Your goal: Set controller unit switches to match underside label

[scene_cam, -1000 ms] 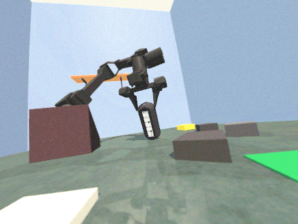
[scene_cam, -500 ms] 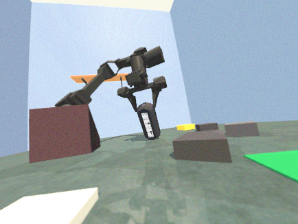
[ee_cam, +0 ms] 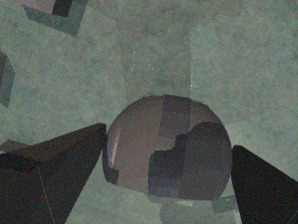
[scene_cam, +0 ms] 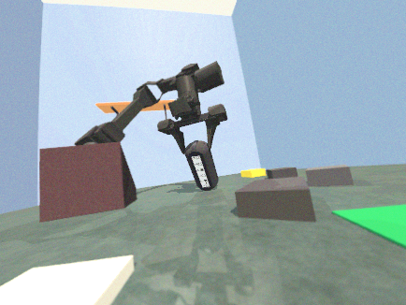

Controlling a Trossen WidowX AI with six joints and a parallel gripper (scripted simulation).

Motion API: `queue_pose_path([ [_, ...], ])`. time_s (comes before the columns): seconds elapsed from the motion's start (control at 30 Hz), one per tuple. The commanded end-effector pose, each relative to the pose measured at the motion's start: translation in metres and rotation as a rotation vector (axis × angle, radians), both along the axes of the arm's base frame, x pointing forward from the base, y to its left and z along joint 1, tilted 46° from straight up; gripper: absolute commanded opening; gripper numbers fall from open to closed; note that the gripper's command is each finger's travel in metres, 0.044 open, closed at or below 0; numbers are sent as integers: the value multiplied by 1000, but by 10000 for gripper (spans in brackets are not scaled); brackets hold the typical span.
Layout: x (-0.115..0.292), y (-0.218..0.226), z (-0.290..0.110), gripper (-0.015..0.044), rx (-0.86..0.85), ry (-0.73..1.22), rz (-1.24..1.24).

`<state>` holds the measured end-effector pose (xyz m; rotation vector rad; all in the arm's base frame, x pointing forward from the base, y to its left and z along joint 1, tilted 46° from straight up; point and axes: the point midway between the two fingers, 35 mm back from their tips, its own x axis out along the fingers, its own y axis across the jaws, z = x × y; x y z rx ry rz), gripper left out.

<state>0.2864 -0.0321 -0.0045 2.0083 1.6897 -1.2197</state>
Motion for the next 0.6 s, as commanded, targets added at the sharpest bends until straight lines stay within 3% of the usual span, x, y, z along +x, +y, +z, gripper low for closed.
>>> queue_pose_path([
  [0.0,-4,5,-5,338,14,9,11],
  [0.57,-9,3,-17,338,14,9,11],
])
